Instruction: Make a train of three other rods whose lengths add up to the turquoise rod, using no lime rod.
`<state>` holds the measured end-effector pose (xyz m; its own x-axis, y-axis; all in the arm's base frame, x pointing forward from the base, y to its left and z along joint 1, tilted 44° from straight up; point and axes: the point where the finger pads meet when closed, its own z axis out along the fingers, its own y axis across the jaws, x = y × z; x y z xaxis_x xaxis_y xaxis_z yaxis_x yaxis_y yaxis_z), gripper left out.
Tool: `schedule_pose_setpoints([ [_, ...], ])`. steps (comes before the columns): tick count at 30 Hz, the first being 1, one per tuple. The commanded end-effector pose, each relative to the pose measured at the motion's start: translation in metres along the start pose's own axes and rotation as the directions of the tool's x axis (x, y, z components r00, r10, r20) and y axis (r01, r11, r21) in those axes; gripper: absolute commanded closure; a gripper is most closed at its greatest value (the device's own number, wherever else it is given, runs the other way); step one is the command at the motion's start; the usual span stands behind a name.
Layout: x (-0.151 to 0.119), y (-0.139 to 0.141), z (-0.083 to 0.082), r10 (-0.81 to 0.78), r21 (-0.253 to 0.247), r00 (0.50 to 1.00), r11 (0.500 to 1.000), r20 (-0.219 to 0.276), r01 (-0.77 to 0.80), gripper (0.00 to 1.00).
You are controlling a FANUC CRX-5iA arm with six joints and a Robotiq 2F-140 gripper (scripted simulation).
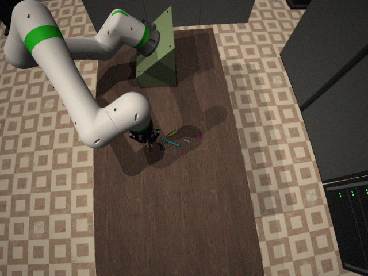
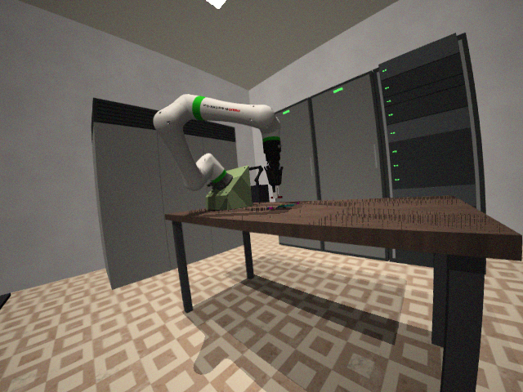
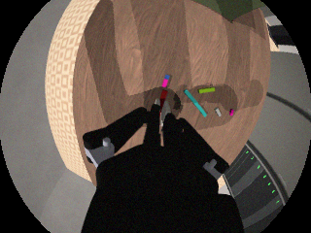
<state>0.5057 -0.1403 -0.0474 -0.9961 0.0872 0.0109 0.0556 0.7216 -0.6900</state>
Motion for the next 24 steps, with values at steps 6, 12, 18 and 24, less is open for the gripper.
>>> schedule_pose_setpoints([
  [6,-0.001,0.000,0.035,0.000,0.000,1.000,1.000,0.001,0.000,0.97],
  [12,-0.001,0.000,0.043,0.000,0.000,1.000,1.000,0.001,0.000,0.97],
  [18,-0.001,0.000,0.045,0.000,0.000,1.000,1.000,0.001,0.000,0.97],
  [24,-0.001,0.000,0.045,0.000,0.000,1.000,1.000,0.001,0.000,0.97],
])
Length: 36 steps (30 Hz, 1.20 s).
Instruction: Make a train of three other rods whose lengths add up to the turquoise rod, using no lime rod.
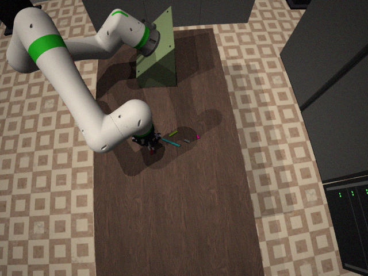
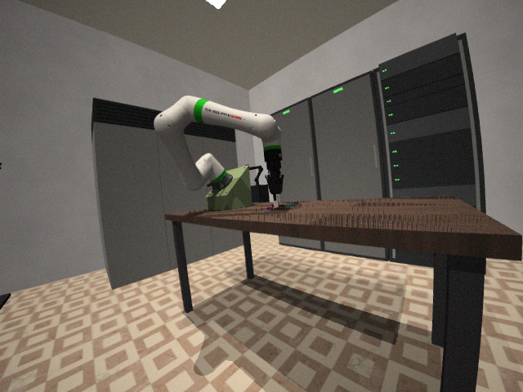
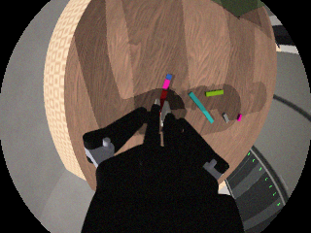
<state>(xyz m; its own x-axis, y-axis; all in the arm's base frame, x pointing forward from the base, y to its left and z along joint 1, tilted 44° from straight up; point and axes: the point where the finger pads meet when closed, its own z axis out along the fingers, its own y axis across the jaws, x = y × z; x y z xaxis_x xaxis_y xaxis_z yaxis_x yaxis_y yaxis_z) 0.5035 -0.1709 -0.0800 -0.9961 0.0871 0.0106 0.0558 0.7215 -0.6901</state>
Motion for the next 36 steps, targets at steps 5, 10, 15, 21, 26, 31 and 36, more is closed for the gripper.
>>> schedule_pose_setpoints([
  [5,-0.0002,0.0001,-0.0002,0.000,0.000,1.000,1.000,0.000,0.000,0.97],
  [10,-0.0002,0.0001,-0.0002,0.000,0.000,1.000,1.000,0.000,0.000,0.97],
  [15,-0.0002,0.0001,-0.0002,0.000,0.000,1.000,1.000,0.000,0.000,0.97],
  [21,-0.0002,0.0001,-0.0002,0.000,0.000,1.000,1.000,0.000,0.000,0.97],
  [26,-0.0002,0.0001,-0.0002,0.000,0.000,1.000,1.000,0.000,0.000,0.97],
  [31,-0.0002,0.0001,0.0003,0.000,0.000,1.000,1.000,0.000,0.000,0.97],
  [36,-0.0002,0.0001,0.0031,0.000,0.000,1.000,1.000,0.000,0.000,0.97],
])
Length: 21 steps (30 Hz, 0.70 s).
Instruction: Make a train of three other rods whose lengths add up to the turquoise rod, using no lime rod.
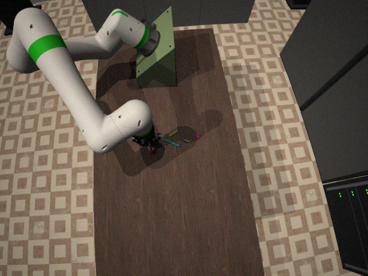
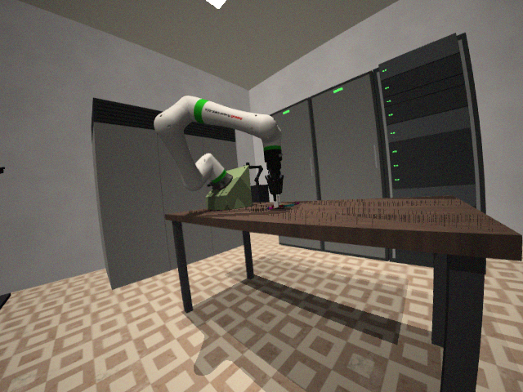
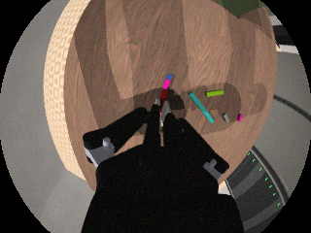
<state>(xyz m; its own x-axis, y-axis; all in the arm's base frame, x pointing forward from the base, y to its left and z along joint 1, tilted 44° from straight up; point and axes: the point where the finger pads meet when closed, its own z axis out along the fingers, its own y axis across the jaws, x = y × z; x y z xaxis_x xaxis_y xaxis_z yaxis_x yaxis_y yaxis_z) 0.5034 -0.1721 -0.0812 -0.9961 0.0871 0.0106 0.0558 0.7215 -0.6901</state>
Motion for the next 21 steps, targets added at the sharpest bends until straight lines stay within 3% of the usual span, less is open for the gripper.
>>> schedule_pose_setpoints([
  [1,-0.0002,0.0001,0.0015,0.000,0.000,1.000,1.000,0.000,0.000,0.97],
  [21,-0.0002,0.0001,0.0100,0.000,0.000,1.000,1.000,0.000,0.000,0.97],
])
